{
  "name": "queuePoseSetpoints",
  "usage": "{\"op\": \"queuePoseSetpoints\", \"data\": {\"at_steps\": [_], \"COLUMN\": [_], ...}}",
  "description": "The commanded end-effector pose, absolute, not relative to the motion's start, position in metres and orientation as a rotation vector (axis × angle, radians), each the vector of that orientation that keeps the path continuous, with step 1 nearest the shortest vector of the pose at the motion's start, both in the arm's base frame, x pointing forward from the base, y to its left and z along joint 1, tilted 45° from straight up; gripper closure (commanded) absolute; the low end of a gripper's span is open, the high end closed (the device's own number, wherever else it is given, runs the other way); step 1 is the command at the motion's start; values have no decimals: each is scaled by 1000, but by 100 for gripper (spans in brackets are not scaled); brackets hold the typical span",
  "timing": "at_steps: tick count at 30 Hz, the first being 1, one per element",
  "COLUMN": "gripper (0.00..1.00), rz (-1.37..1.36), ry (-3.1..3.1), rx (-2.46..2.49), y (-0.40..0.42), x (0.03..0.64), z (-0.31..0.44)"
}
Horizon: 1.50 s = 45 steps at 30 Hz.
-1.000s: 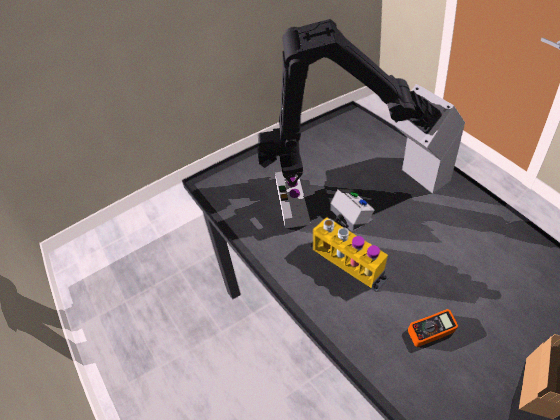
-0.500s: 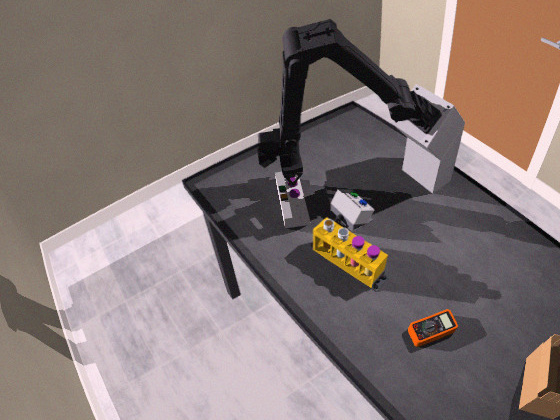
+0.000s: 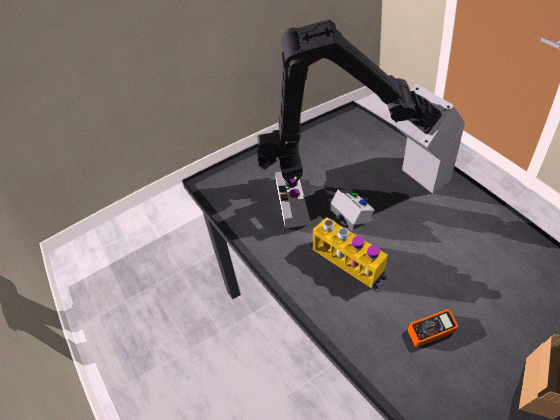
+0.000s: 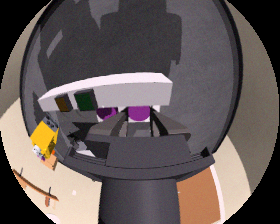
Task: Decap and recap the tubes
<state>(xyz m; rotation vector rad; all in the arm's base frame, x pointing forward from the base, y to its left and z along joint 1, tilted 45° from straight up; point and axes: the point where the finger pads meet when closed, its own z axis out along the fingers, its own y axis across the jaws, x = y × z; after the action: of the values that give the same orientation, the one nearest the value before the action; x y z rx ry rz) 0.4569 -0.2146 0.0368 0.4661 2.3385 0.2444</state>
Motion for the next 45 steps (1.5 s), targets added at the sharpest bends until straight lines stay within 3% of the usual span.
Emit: {"op": "queuePoseSetpoints", "data": {"at_steps": [1, 37, 38, 45], "gripper": [100, 100, 53, 53], "rz": [262, 249, 249, 249], "ry": [2306, 2302, 2302, 2302], "rx": [406, 381, 381, 381], "y": [-203, -205, -205, -205], "x": [478, 474, 474, 474], "z": [52, 60, 60, 60]}}
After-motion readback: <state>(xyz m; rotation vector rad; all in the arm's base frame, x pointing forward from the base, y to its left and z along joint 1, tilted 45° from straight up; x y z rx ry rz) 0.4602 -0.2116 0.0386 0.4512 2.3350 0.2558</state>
